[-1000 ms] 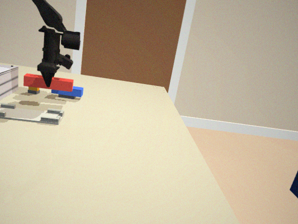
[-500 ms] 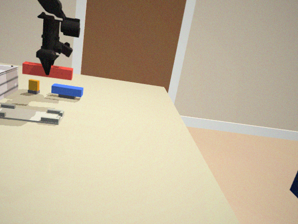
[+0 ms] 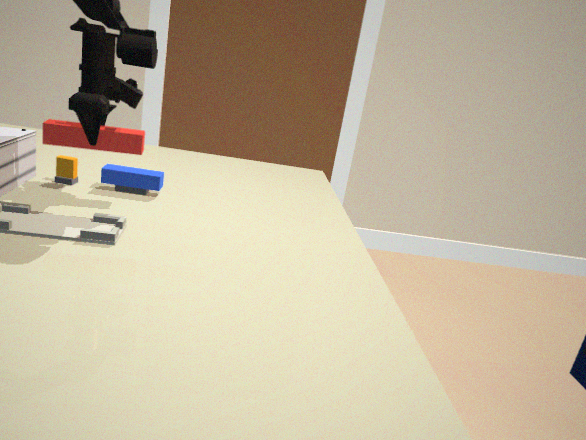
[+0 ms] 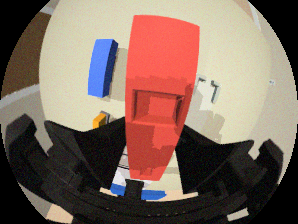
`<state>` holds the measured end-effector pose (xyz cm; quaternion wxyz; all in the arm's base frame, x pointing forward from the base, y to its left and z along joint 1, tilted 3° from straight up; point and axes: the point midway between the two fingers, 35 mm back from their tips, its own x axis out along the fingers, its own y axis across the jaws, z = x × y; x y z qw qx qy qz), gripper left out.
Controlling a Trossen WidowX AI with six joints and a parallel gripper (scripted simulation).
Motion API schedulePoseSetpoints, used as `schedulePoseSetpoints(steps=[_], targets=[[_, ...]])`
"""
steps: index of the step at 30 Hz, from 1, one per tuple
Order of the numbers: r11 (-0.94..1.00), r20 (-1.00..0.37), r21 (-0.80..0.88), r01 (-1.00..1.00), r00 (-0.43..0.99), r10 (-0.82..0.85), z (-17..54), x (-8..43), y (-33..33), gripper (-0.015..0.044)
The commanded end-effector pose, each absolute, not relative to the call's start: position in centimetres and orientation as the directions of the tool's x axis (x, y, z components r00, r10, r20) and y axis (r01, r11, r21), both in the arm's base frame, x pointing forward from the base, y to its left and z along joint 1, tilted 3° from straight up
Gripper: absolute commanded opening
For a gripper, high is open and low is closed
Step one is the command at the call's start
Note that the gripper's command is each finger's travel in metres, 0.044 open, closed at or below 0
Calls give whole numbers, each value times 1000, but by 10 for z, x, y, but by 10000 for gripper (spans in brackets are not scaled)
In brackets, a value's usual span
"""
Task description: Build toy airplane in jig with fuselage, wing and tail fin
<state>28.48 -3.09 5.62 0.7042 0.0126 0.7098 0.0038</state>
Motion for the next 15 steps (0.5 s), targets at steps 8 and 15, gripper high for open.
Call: schedulePoseSetpoints(steps=[8,15], targets=[[999,-1000,17,30,-13,18,42,285,-63,0],[999,-1000,15,41,-13,16,34,283,-84,0]])
